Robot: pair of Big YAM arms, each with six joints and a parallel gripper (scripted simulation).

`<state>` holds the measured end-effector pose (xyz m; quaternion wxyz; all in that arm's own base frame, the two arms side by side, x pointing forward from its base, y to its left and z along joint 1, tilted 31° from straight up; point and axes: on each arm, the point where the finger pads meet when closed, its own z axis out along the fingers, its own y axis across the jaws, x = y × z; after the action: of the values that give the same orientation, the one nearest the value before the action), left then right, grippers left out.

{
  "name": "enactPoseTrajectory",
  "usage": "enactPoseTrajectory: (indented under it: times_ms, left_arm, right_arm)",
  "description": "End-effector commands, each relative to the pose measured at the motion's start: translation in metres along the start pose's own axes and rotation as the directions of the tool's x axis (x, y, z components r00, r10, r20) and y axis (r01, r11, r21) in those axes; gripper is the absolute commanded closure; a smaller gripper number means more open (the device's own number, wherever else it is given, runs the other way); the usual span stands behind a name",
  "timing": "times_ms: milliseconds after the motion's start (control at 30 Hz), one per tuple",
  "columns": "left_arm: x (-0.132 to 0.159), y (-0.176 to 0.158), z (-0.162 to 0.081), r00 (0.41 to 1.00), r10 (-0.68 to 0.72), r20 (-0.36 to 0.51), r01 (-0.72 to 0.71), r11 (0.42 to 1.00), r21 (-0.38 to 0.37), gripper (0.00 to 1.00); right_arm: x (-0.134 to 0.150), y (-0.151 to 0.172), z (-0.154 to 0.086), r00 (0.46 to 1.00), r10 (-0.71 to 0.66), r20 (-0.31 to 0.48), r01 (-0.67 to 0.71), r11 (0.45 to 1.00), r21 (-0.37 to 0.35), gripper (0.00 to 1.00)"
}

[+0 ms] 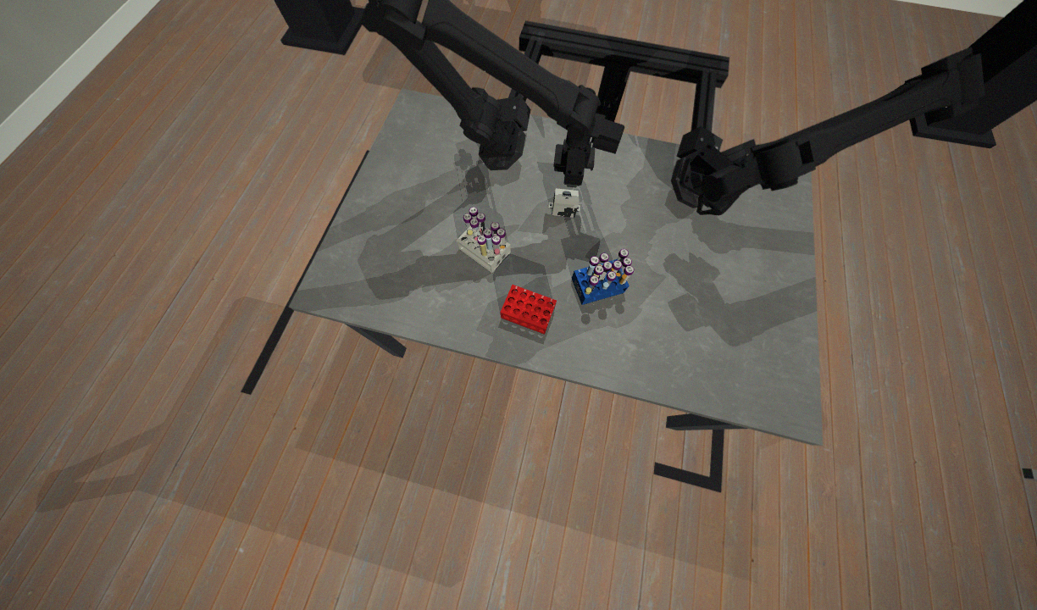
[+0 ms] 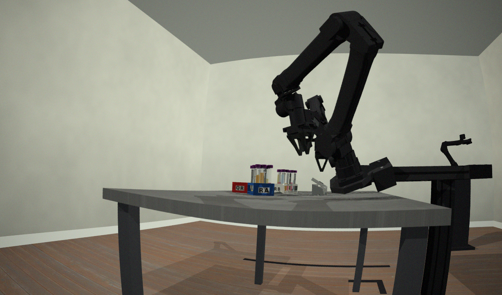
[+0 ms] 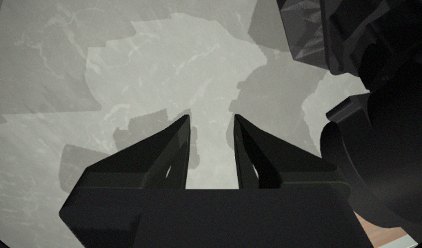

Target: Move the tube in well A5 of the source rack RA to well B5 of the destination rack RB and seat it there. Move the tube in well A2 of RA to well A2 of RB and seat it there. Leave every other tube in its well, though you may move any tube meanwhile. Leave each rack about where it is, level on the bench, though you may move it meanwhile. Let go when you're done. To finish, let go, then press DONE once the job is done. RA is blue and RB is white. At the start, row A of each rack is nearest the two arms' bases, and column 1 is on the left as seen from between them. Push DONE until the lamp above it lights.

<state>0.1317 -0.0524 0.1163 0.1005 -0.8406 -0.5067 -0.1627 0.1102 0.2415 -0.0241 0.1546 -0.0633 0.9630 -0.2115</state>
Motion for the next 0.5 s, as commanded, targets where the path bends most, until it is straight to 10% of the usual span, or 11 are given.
enactPoseTrajectory:
  times_ms: [0, 467]
  left_arm:
    - [0.001, 0.008, -0.010, 1.000, -0.009, 0.009, 0.009, 1.000, -0.024, 0.70]
    - [0.001, 0.008, -0.010, 1.000, -0.009, 0.009, 0.009, 1.000, -0.024, 0.70]
  right_arm:
    - [0.000, -0.003, 0.014, 1.000, -0.011, -0.006, 0.011, 1.000, 0.014, 1.00]
    - [0.002, -0.003, 0.038, 1.000, -0.011, -0.006, 0.011, 1.000, 0.014, 1.00]
